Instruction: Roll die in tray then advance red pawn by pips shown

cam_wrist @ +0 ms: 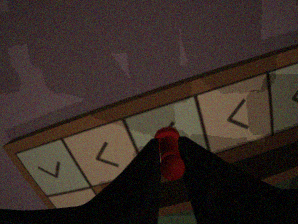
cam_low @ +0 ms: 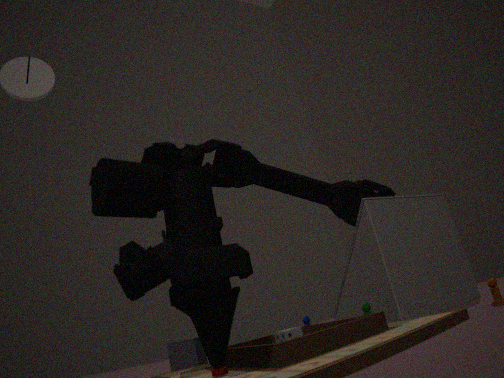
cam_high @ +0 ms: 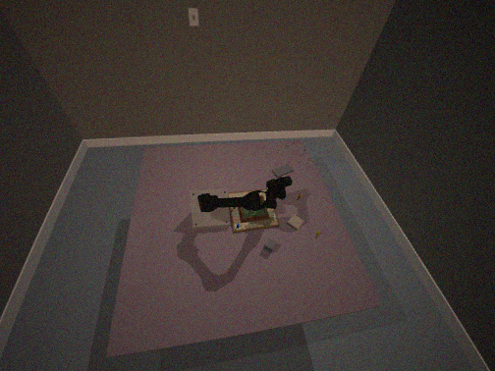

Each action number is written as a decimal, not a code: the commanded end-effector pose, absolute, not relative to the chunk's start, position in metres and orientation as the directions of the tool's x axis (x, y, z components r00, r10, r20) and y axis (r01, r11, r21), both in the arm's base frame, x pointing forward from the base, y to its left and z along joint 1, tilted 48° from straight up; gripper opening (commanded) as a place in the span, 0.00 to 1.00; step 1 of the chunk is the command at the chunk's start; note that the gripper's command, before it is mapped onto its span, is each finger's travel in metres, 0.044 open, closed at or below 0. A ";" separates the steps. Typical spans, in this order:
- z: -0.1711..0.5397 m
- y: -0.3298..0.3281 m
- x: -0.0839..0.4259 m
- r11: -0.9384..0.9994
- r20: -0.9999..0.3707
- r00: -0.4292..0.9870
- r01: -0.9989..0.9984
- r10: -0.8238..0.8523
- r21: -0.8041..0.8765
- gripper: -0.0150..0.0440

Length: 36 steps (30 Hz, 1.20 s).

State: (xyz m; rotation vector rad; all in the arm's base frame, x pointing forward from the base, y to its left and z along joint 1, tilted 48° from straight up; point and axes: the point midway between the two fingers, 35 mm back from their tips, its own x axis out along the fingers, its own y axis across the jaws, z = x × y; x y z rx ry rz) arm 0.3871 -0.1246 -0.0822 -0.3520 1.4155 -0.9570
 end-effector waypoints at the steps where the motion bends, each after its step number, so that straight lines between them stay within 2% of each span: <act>1: -0.082 -0.124 0.387 0.599 -0.669 -0.124 0.349 -0.732 -0.720 0.48; 6: -0.080 -0.122 0.388 0.600 -0.670 -0.124 0.348 -0.732 -0.720 0.70; 13: -0.049 -0.087 0.394 0.599 -0.667 -0.130 0.340 -0.733 -0.725 1.00; 18: -0.040 -0.072 0.379 0.612 -0.673 -0.127 0.320 -0.729 -0.723 1.00; 29: 0.014 -0.007 0.237 0.661 -0.680 -0.133 0.162 -0.721 -0.733 1.00; 30: 0.004 -0.014 0.285 0.659 -0.687 -0.112 0.209 -0.718 -0.722 1.00; 36: 0.004 -0.014 0.285 0.659 -0.687 -0.112 0.209 -0.718 -0.722 1.00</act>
